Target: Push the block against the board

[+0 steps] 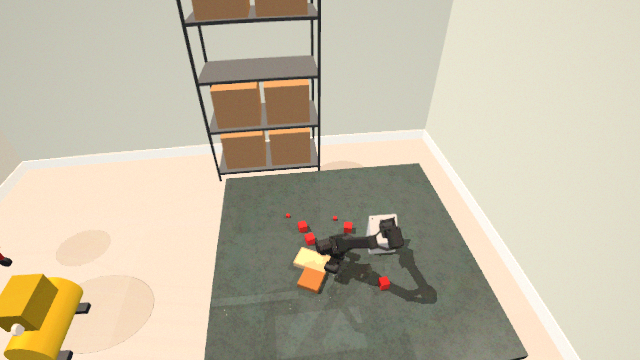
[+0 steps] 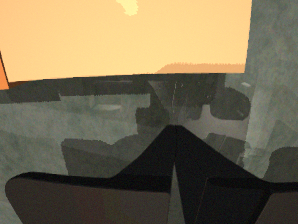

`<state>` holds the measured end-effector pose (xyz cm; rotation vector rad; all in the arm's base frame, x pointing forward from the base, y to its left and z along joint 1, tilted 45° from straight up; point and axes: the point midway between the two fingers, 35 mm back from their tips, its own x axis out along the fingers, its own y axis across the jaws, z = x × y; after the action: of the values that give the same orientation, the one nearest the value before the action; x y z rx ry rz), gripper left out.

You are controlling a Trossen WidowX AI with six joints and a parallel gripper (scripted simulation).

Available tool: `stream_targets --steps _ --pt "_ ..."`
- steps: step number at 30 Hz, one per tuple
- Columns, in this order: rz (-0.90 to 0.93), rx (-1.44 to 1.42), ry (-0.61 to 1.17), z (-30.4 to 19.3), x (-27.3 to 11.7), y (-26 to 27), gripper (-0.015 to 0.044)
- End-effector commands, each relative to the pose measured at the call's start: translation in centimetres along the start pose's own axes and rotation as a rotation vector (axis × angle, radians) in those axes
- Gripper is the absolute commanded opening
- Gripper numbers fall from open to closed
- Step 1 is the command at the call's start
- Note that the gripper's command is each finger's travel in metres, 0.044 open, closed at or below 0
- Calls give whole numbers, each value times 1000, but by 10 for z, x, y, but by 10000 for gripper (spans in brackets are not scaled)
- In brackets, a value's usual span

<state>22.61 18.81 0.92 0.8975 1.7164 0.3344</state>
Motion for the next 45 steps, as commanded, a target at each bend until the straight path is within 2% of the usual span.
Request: stream_targets --steps 1,10,14,16,24,35,45 --pt "-4 -1 2 -9 1 -1 0" --pt "0 0 2 -14 -2 -1 0" --pt "-3 -1 2 -14 -45 0 0" --pt "-2 -1 2 -15 -54 0 0" --pt "-2 -2 -5 -7 -51 4 0" --pt "-5 -33 -8 103 -63 47 0" --pt "-4 -60 -8 201 -59 46 0"
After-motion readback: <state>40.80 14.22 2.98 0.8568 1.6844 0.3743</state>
